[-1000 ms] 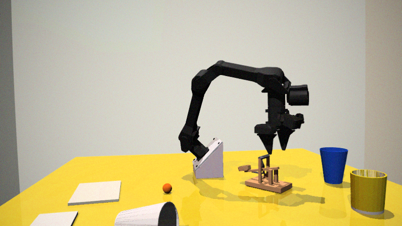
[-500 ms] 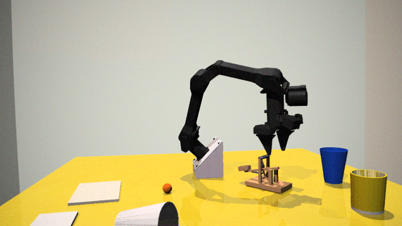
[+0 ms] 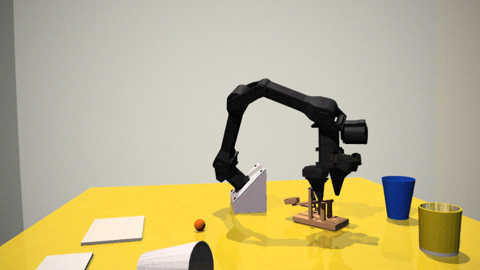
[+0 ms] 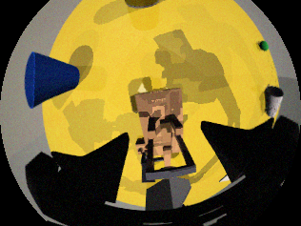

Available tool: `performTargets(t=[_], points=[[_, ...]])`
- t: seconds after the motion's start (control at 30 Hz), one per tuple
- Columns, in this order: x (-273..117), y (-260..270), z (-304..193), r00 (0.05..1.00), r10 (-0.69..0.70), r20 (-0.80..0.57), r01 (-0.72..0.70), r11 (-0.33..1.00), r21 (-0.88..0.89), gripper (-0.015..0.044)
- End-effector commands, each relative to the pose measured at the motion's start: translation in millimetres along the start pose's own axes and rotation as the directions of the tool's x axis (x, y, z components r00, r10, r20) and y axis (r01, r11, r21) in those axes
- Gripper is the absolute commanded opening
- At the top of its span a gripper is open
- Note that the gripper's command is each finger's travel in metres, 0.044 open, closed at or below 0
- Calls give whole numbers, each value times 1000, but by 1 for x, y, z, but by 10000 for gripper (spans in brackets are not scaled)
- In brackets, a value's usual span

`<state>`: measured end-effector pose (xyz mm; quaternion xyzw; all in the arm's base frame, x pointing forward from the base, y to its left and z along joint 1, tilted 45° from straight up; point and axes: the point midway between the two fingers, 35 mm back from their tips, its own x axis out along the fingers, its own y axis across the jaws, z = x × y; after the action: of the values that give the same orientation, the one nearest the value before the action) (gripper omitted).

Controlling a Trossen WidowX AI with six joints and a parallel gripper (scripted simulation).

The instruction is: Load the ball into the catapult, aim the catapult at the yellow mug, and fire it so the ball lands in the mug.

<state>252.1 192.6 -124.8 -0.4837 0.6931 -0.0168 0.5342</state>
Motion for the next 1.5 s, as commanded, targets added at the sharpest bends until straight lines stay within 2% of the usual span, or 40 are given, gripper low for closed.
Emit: performTargets(t=[0.0, 0.83, 1.23, 1.4, 1.47], points=[[8, 0, 0, 1000, -3, -2, 3, 1000, -5, 440], [46, -1, -1, 1000, -5, -3, 5, 1000, -4, 440], [43, -1, 0, 1000, -1, -5, 1, 1000, 1, 125], [43, -1, 0, 1000, -1, -5, 1, 1000, 1, 92], [32, -1, 0, 1000, -1, -5, 1, 1000, 0, 39]])
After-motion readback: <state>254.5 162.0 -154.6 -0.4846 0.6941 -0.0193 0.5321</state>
